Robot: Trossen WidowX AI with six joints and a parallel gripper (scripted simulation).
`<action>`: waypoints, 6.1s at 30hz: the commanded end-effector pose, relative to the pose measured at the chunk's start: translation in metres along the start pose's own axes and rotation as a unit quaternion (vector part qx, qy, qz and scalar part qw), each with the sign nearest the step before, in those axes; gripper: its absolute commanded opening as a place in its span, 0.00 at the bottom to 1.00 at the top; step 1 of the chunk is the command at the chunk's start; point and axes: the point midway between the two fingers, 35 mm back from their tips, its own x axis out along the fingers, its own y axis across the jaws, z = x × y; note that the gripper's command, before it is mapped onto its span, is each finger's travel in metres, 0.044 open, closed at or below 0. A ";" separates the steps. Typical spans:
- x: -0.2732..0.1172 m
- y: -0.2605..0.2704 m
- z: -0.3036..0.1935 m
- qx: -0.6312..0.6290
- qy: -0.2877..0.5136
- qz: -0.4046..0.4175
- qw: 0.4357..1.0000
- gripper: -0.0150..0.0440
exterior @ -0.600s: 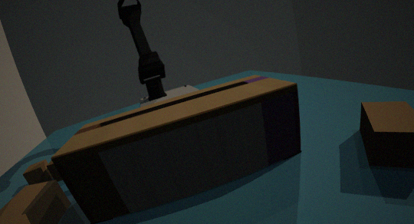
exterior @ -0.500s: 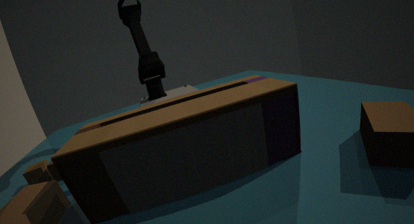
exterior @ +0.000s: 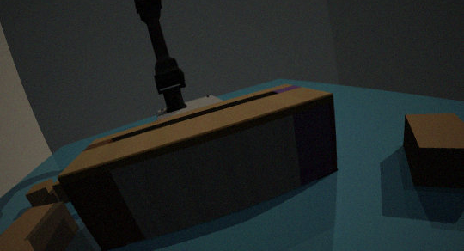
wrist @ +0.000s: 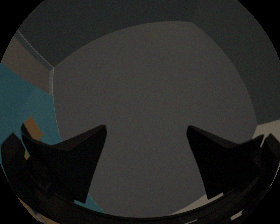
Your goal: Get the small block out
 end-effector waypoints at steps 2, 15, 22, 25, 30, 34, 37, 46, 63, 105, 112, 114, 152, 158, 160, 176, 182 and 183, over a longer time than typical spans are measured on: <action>0.000 0.058 -0.070 0.282 0.140 0.089 0.945 0.93; -0.059 0.158 -0.156 0.672 0.427 0.078 0.600 0.93; -0.112 0.203 -0.177 0.766 0.563 -0.022 0.311 0.93; -0.138 0.218 -0.180 0.770 0.608 -0.084 0.174 0.93; -0.182 0.237 -0.175 0.722 0.659 -0.205 -0.056 0.93; -0.204 0.242 -0.169 0.671 0.670 -0.271 -0.165 0.93; -0.204 0.242 -0.169 0.671 0.670 -0.271 -0.165 0.93; -0.204 0.242 -0.169 0.671 0.670 -0.271 -0.165 0.93; -0.205 0.262 -0.180 0.671 0.670 -0.271 -0.165 0.93; -0.207 0.307 -0.199 0.678 0.666 -0.268 -0.161 0.93; -0.196 0.316 -0.185 0.678 0.666 -0.267 -0.162 0.93; -0.193 0.319 -0.181 0.678 0.666 -0.267 -0.162 0.93; -0.131 0.371 -0.099 0.679 0.665 -0.264 -0.165 0.93; -0.126 0.360 -0.092 0.680 0.665 -0.262 -0.165 0.93; -0.121 0.341 -0.084 0.680 0.665 -0.261 -0.165 0.93; -0.113 0.322 -0.064 0.694 0.708 -0.038 0.122 0.74; -0.111 0.324 -0.053 0.605 0.685 0.168 0.370 0.74; -0.111 0.324 -0.052 0.581 0.676 0.201 0.407 0.74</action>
